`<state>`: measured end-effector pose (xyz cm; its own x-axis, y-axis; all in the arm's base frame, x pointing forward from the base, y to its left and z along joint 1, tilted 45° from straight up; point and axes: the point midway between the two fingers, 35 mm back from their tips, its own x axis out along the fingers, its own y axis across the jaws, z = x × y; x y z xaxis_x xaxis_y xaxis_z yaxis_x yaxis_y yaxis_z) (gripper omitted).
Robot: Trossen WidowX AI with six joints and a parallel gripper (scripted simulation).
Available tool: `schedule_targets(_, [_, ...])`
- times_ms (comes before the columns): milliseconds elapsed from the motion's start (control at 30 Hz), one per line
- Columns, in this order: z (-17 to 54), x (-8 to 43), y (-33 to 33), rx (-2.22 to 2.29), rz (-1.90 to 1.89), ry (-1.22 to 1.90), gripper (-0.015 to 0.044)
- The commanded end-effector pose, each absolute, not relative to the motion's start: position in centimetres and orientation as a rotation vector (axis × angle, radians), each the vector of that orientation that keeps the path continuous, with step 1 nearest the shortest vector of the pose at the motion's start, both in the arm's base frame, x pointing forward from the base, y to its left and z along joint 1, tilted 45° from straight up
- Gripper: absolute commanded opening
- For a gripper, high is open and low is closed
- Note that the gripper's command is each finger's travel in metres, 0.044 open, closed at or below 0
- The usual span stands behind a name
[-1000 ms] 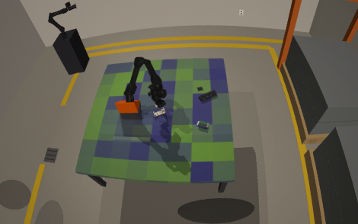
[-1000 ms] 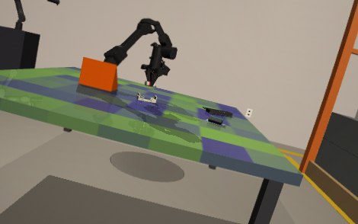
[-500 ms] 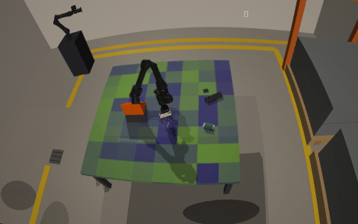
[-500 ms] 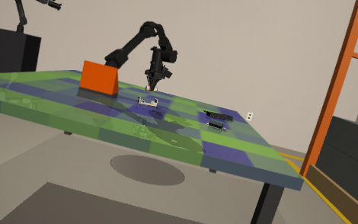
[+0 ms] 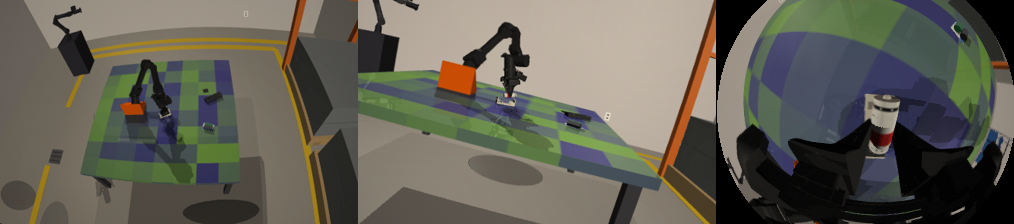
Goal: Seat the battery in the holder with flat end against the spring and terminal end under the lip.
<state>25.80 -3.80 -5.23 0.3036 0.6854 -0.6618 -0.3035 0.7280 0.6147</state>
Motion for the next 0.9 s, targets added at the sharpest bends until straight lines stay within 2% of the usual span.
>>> schedule_targets(0, [-5.3, 25.8, -3.3, 0.423, 0.673, 1.043, 0.0084])
schedule_targets(867, [-6.6, 25.6, -2.8, 0.468, 0.609, 0.913, 0.0084])
